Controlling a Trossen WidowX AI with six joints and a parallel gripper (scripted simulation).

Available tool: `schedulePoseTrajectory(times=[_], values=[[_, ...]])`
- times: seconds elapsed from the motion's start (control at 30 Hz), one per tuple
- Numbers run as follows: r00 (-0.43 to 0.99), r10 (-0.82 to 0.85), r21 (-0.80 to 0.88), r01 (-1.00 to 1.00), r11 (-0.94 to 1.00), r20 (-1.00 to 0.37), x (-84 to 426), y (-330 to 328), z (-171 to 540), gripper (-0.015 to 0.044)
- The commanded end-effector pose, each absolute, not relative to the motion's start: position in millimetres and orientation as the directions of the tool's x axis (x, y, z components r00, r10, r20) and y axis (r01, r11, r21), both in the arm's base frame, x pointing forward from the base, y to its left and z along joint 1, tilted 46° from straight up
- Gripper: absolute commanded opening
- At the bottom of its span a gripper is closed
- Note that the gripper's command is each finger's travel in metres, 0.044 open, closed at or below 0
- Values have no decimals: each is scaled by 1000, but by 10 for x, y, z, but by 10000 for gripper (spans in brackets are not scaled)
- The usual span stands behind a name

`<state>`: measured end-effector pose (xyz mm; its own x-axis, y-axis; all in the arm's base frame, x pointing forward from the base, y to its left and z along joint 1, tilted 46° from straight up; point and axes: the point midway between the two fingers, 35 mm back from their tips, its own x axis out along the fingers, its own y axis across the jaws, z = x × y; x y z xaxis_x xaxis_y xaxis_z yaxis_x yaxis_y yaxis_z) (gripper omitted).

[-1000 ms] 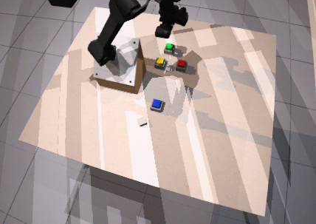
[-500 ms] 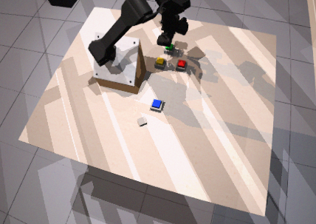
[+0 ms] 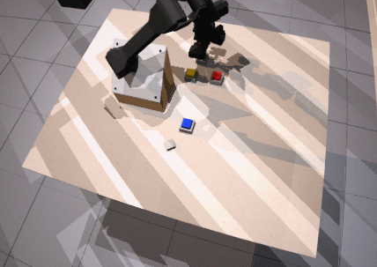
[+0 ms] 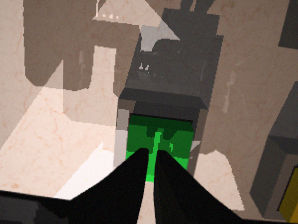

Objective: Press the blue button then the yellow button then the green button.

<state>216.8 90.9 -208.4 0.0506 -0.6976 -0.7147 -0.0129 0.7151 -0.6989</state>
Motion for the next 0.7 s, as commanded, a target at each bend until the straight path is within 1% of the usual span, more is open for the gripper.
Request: schedulePoseTrajectory(times=[0.0,0.67], values=[[48,-706,-707,-20,707,-707,2143,810,-2139,20],[48,-706,-708,-20,706,-706,2143,780,-2167,20]])
